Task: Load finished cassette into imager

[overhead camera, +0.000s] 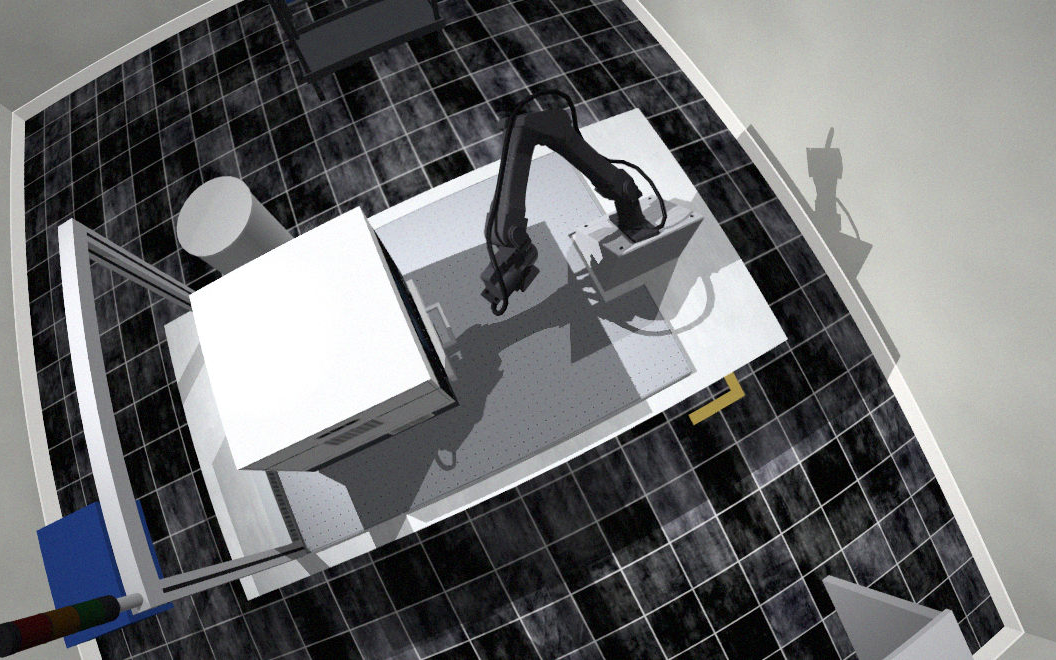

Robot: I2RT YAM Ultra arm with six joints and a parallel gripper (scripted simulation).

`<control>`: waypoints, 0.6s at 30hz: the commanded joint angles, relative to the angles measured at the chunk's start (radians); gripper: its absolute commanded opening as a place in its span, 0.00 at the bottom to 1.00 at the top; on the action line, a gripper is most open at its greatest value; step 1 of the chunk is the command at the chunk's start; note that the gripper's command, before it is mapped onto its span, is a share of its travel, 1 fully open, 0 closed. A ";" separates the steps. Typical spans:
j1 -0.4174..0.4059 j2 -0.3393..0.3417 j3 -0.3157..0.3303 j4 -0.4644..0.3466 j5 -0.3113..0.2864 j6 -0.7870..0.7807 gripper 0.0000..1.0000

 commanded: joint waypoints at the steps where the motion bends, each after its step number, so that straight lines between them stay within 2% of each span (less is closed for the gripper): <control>1: -0.006 0.023 0.015 0.158 0.079 -0.251 0.35; 2: -0.013 0.028 0.015 0.190 0.088 -0.304 0.35; 4: -0.013 0.028 0.015 0.190 0.088 -0.304 0.35; 5: -0.023 0.019 -0.010 0.280 0.075 -0.409 0.35; 12: -0.076 0.055 -0.013 0.523 0.091 -0.799 0.35; 18: -0.127 0.077 -0.024 0.759 0.054 -1.164 0.35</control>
